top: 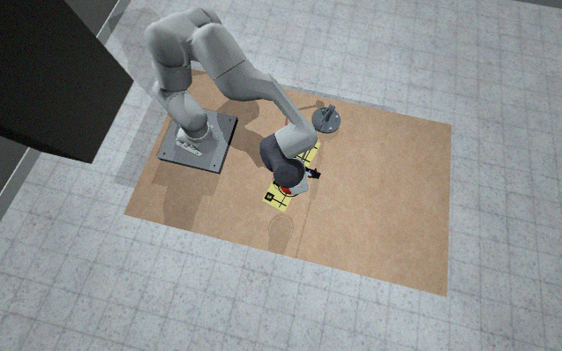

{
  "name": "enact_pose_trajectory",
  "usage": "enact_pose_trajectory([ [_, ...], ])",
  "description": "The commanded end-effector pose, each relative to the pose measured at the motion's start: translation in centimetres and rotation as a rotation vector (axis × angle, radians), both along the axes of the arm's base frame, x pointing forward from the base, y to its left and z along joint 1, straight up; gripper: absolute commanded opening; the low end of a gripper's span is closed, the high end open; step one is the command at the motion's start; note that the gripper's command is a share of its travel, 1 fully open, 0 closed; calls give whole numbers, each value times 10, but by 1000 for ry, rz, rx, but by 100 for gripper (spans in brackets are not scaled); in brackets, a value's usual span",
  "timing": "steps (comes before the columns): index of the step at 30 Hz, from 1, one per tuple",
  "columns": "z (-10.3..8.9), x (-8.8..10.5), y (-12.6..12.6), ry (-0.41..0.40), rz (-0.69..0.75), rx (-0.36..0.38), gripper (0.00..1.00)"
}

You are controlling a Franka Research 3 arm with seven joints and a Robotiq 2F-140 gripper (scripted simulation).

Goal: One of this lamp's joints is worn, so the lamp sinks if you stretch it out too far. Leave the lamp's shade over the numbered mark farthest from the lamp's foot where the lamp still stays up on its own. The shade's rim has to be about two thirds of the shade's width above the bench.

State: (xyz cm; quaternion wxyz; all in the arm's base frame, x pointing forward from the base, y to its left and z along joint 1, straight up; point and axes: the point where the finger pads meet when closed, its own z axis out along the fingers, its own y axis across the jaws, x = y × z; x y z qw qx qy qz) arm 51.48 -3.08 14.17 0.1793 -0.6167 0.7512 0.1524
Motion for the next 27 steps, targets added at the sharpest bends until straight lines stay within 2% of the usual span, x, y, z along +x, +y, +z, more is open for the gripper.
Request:
enact_pose_trajectory([
  [1, 0, 0, 0, 0, 0, 0, 100],
  [20, 0, 0, 0, 0, 0, 0, 100],
  [27, 27, -3, -13, 0, 0, 0, 100],
])
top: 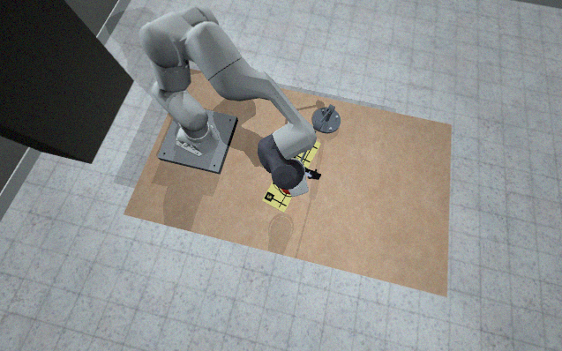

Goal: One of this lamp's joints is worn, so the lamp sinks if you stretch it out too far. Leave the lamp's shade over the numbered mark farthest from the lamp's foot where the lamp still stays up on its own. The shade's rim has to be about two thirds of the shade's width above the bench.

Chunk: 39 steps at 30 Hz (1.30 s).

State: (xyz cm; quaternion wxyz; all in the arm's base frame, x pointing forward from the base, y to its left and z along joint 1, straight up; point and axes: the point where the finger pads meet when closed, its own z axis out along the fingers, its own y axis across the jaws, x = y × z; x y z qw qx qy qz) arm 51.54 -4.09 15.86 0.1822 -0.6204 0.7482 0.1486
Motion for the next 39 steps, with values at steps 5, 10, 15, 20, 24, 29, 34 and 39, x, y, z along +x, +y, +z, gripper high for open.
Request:
enact_pose_trajectory([
  [5, 30, -6, -13, 11, -7, 3, 100],
  [10, 41, -7, -18, 11, -7, 3, 100],
  [15, 59, -7, -29, 4, -5, 0, 100],
  [20, 77, -8, -40, -3, -3, -3, 100],
  [24, 91, -8, -48, -9, -2, -6, 100],
  [29, 94, -7, -51, -12, -2, -8, 100],
  [34, 93, -5, -52, -18, -5, -11, 100],
  [39, 92, -3, -54, -23, -7, -14, 100],
])
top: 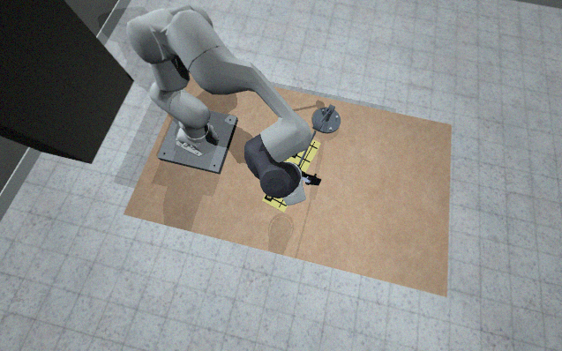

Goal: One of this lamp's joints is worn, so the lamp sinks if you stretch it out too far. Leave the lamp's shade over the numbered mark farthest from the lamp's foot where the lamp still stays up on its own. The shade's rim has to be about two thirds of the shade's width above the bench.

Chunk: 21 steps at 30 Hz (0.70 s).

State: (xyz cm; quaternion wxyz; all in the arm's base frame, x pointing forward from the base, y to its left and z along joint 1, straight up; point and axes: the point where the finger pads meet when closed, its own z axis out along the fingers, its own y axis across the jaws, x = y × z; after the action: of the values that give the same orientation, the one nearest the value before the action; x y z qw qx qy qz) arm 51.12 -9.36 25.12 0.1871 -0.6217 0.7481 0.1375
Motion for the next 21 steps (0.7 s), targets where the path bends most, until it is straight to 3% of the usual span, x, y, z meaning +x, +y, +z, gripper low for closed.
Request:
enact_pose_trajectory([
  [1, -1, 1, -1, -3, -4, -3, 100],
  [21, -1, 1, 0, -1, 0, -2, 100],
])
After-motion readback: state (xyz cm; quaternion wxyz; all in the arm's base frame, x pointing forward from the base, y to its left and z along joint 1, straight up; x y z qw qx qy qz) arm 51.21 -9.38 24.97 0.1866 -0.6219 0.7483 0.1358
